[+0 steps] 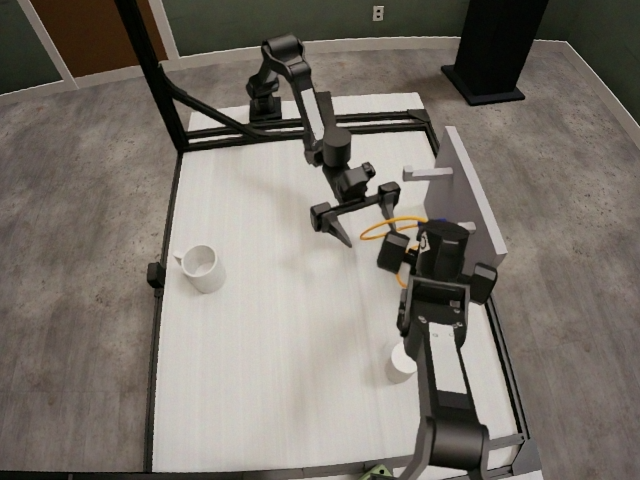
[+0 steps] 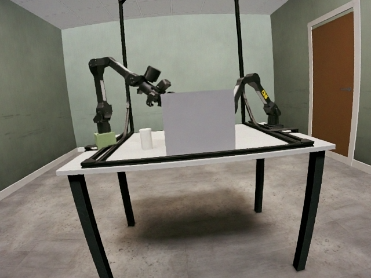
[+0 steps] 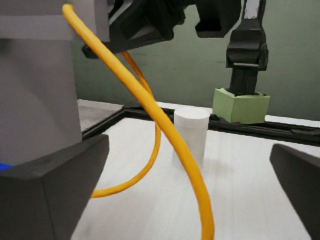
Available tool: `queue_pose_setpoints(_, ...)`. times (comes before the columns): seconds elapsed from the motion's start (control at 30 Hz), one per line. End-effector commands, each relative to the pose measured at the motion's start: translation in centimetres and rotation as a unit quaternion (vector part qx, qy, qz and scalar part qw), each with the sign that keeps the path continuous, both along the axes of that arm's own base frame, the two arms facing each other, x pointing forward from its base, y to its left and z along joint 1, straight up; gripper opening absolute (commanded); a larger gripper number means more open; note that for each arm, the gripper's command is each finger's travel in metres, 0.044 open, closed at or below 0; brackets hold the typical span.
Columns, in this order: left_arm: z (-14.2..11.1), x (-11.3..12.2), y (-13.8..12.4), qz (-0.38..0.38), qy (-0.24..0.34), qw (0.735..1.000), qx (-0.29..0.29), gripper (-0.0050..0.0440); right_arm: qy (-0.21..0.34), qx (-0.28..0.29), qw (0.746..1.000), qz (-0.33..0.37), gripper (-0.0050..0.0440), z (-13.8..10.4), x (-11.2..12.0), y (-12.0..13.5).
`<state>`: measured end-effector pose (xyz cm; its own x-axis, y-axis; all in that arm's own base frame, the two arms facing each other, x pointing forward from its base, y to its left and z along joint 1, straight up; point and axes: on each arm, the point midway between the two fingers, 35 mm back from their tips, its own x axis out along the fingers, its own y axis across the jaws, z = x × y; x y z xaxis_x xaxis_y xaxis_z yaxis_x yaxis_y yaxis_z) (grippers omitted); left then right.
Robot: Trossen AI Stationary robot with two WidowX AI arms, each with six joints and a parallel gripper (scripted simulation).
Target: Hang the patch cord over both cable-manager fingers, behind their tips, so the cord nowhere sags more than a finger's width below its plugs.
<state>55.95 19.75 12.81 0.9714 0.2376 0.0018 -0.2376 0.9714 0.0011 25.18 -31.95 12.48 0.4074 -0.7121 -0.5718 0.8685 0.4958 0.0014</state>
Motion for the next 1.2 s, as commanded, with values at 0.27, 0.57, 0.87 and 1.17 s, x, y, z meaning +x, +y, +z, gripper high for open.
queue_pose_setpoints(0.27, 1.49, 0.15, -0.04, 0.000, -0.013, 1.000, 0.005, 0.0296, -0.006, -0.007, 1.000, 0.000, 0.0025, 0.75, 0.09, -0.16)
queue_pose_setpoints(0.57, 1.49, 0.15, -0.04, 0.000, -0.013, 1.000, 0.005, 0.0128, -0.006, -0.007, 1.000, 0.000, 0.0025, 0.75, 0.09, -0.16)
queue_pose_setpoints(0.87, 1.49, 0.15, -0.04, 0.000, -0.013, 1.000, 0.005, 0.0025, -0.006, -0.007, 1.000, 0.000, 0.0025, 0.75, 0.09, -0.16)
queue_pose_setpoints(1.17, 1.49, 0.15, -0.04, 0.000, -0.013, 1.000, 0.005, 0.0025, -0.006, -0.007, 1.000, 0.000, 0.0025, 0.75, 0.09, -0.16)
